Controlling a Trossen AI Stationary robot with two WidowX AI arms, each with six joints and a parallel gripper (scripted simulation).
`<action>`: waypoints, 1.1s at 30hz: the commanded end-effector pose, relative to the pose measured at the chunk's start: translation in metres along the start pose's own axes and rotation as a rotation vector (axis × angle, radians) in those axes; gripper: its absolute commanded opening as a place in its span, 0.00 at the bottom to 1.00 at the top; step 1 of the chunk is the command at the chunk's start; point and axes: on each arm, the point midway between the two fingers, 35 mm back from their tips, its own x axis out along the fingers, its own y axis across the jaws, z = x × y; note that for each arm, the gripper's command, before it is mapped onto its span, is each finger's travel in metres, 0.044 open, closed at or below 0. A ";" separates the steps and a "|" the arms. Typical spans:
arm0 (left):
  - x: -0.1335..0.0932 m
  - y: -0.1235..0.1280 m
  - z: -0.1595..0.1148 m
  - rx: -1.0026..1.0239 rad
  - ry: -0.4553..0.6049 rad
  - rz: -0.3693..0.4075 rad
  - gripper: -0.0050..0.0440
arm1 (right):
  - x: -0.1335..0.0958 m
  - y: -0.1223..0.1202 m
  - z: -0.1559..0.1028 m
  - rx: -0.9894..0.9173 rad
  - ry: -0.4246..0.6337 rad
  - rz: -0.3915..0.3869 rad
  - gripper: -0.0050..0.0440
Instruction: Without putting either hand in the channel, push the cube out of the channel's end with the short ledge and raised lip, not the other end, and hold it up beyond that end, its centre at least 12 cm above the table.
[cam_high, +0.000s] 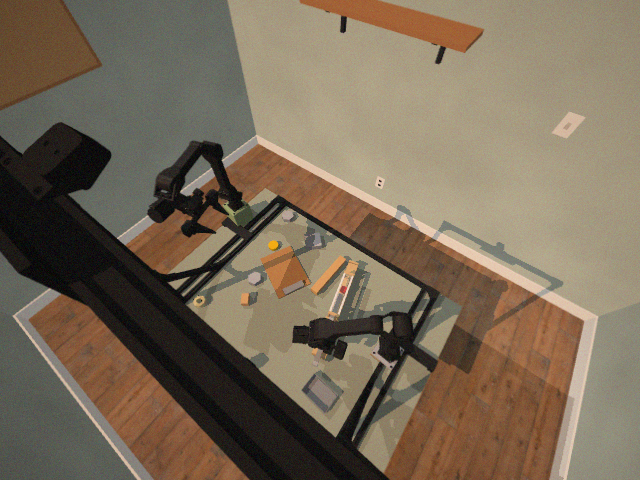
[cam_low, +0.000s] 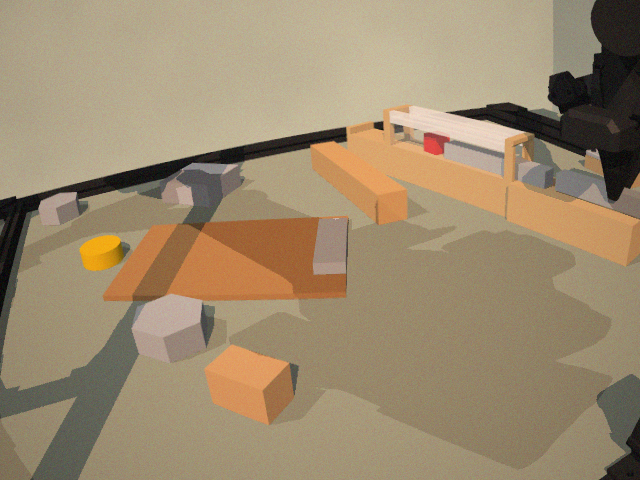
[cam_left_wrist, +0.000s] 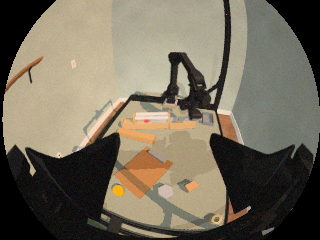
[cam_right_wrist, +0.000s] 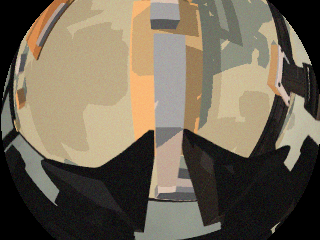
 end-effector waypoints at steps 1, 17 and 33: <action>0.000 0.000 0.000 -0.002 -0.001 0.000 0.92 | -0.001 0.001 0.000 0.000 0.001 0.002 0.48; 0.000 0.000 0.000 -0.002 -0.001 0.000 0.92 | -0.001 0.001 0.000 0.000 0.001 0.002 0.51; 0.000 0.000 0.000 -0.002 -0.001 0.000 0.92 | -0.064 0.000 -0.001 0.000 0.000 0.002 0.51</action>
